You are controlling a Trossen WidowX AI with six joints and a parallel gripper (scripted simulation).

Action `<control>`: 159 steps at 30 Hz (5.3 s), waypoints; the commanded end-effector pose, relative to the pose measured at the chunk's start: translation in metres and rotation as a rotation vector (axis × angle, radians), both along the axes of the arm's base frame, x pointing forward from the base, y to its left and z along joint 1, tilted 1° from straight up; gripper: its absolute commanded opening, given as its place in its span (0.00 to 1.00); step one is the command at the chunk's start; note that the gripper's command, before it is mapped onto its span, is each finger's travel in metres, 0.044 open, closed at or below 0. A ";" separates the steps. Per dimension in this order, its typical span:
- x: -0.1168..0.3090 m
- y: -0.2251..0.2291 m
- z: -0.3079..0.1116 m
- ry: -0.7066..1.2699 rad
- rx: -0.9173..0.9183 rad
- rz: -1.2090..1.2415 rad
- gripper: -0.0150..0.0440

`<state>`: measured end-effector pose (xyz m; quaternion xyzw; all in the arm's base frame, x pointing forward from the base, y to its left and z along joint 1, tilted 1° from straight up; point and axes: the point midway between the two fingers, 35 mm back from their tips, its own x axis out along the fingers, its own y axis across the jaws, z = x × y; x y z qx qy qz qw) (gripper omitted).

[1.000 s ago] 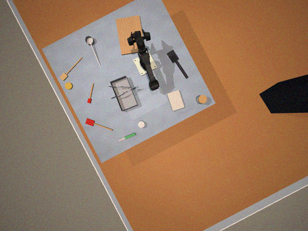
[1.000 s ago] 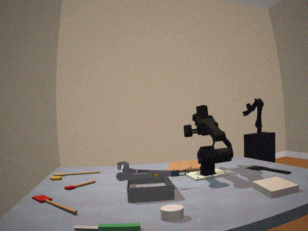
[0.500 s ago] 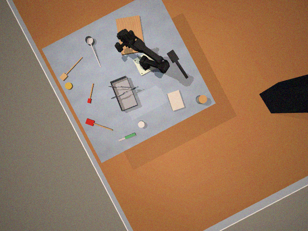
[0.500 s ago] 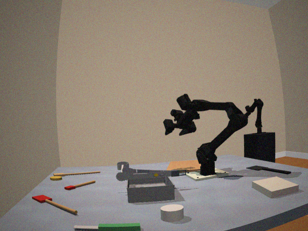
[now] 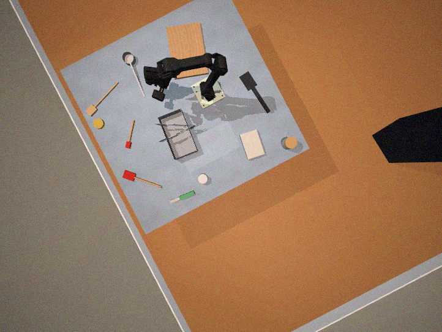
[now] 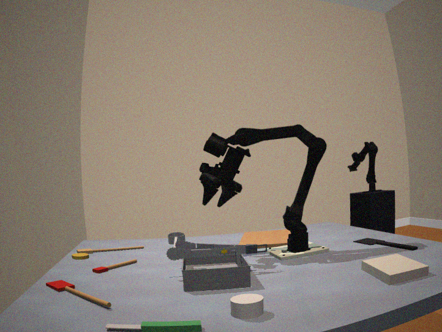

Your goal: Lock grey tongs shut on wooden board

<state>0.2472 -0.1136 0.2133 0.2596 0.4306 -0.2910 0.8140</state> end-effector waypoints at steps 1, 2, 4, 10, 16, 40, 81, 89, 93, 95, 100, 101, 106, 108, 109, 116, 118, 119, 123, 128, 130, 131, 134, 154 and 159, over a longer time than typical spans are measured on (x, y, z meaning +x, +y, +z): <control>0.036 0.050 -0.010 0.105 0.075 0.142 1.00; 0.042 0.062 -0.012 0.133 0.090 0.172 1.00; 0.053 0.089 -0.018 0.194 0.115 0.233 1.00; 0.068 0.178 -0.037 0.387 0.144 0.409 1.00; 0.066 0.218 -0.048 0.482 0.140 0.473 1.00; 0.058 0.215 -0.066 0.489 0.136 0.473 1.00; 0.061 0.215 -0.134 0.489 0.136 0.473 1.00; 0.060 0.214 -0.147 0.490 0.136 0.473 1.00; 0.060 0.214 -0.149 0.490 0.136 0.473 1.00; 0.060 0.214 -0.149 0.490 0.136 0.473 1.00; 0.061 0.215 -0.146 0.484 0.135 0.476 0.84; 0.061 0.215 -0.146 0.484 0.135 0.476 0.83; 0.061 0.215 -0.146 0.484 0.135 0.476 0.78; 0.061 0.215 -0.146 0.484 0.135 0.476 0.75; 0.061 0.215 -0.146 0.484 0.135 0.476 0.74; 0.061 0.215 -0.146 0.484 0.135 0.476 0.66; 0.061 0.215 -0.146 0.484 0.135 0.476 0.64; 0.061 0.215 -0.146 0.484 0.135 0.476 0.63; 0.061 0.215 -0.146 0.484 0.135 0.476 0.58; 0.061 0.215 -0.146 0.484 0.135 0.476 0.53; 0.061 0.215 -0.146 0.484 0.135 0.476 0.50; 0.061 0.215 -0.146 0.484 0.135 0.476 0.49; 0.061 0.215 -0.146 0.484 0.135 0.476 0.46; 0.061 0.215 -0.146 0.484 0.135 0.476 0.10; 0.061 0.215 -0.146 0.484 0.135 0.476 0.00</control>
